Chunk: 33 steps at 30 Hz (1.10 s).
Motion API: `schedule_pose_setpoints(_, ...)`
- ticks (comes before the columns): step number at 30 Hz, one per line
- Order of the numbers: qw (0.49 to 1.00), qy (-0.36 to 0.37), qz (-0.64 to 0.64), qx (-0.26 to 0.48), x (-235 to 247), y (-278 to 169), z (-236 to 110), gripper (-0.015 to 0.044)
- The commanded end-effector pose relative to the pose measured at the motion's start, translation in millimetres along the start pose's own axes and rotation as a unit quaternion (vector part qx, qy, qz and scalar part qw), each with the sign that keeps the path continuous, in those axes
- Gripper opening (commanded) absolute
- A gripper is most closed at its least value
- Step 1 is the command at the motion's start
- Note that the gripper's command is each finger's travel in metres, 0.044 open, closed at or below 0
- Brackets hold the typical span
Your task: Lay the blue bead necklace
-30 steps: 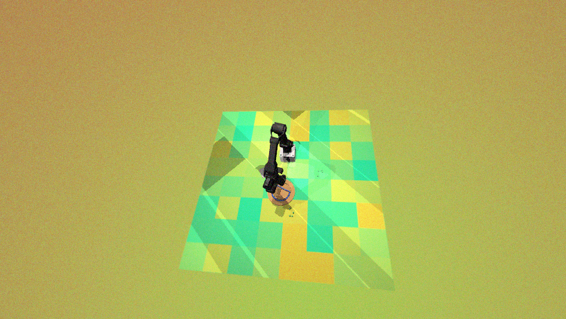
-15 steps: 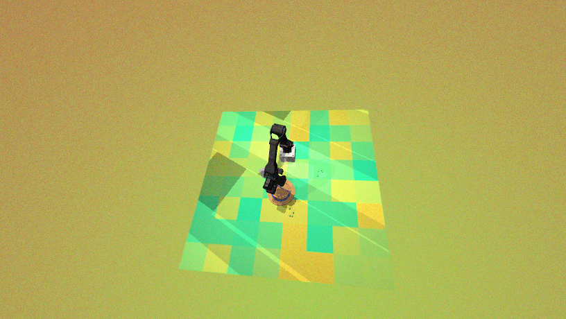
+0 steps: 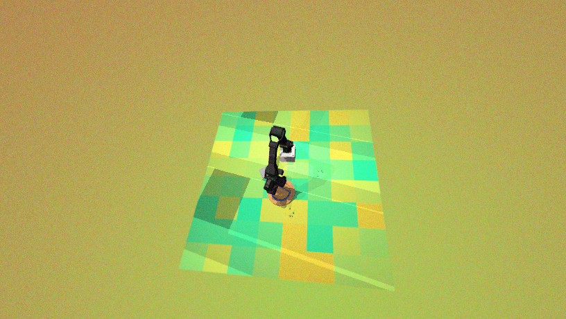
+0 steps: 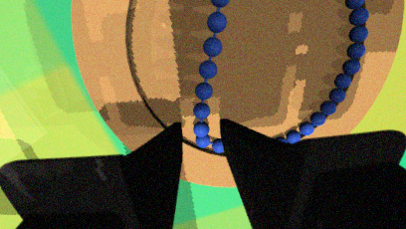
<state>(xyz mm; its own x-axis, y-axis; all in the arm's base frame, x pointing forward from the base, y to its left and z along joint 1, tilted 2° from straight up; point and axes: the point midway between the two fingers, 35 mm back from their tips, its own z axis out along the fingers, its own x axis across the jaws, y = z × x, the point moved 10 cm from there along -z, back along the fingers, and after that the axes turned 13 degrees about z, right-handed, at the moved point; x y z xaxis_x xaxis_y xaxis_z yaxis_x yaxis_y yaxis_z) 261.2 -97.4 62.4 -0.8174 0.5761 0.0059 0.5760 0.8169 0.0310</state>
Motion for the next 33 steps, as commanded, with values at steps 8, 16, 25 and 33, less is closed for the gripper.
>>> schedule_pose_setpoints(8,1.0,0.0,0.0,0.0,-0.2,0.1,-0.5,0.0)
schedule_pose_setpoints(16,1.0,0.0,0.0,0.0,-0.2,0.1,-0.5,0.0)
schedule_pose_setpoints(25,1.0,0.0,0.0,0.0,-0.2,0.1,-0.5,0.0)
schedule_pose_setpoints(33,1.0,0.0,0.0,0.0,-0.2,0.1,-0.5,0.0)
